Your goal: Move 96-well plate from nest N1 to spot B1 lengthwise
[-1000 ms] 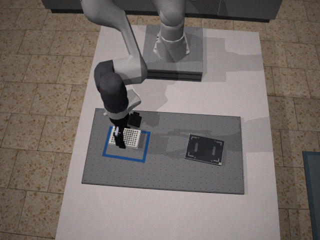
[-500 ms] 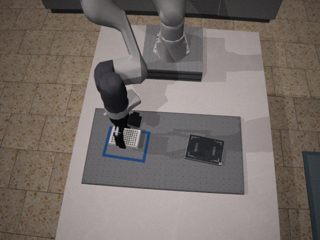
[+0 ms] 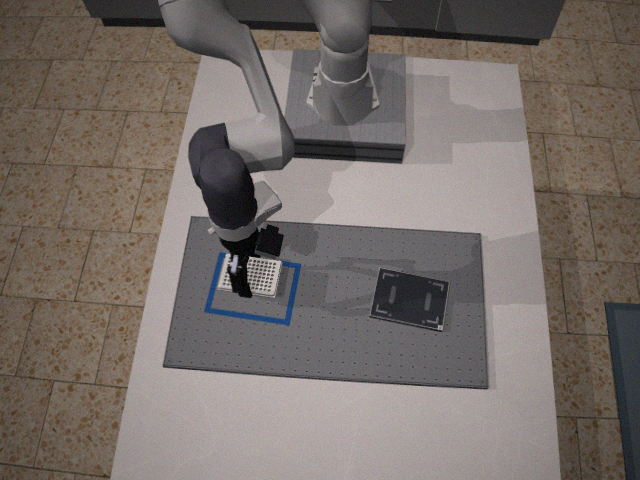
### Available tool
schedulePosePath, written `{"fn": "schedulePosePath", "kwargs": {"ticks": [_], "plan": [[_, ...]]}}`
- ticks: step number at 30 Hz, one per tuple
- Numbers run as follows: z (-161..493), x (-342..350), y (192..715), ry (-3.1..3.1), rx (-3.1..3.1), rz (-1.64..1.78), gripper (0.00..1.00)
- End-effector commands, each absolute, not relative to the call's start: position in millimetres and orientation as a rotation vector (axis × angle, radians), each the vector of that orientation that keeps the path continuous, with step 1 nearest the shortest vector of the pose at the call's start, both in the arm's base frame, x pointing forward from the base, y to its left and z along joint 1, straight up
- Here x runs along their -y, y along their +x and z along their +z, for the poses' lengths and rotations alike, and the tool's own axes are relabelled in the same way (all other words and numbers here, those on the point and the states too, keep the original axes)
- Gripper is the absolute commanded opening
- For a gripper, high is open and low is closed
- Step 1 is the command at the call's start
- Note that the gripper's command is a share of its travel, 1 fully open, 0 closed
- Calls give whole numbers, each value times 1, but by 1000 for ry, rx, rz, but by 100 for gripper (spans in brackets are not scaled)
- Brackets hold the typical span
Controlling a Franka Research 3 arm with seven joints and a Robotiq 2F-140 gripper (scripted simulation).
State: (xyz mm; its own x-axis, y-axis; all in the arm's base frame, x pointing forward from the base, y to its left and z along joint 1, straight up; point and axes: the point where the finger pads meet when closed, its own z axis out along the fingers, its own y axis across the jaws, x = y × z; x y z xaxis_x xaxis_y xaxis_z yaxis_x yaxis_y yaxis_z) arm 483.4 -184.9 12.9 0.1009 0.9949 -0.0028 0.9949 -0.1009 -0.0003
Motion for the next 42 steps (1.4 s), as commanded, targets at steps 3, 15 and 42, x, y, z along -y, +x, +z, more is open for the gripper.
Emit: {"fn": "schedulePosePath", "kwargs": {"ticks": [3, 15, 42], "plan": [[8, 185, 487, 2327, -2099, 4, 60], [-12, 185, 489, 2327, -2099, 4, 60], [-28, 184, 490, 2327, -2099, 4, 60]]}}
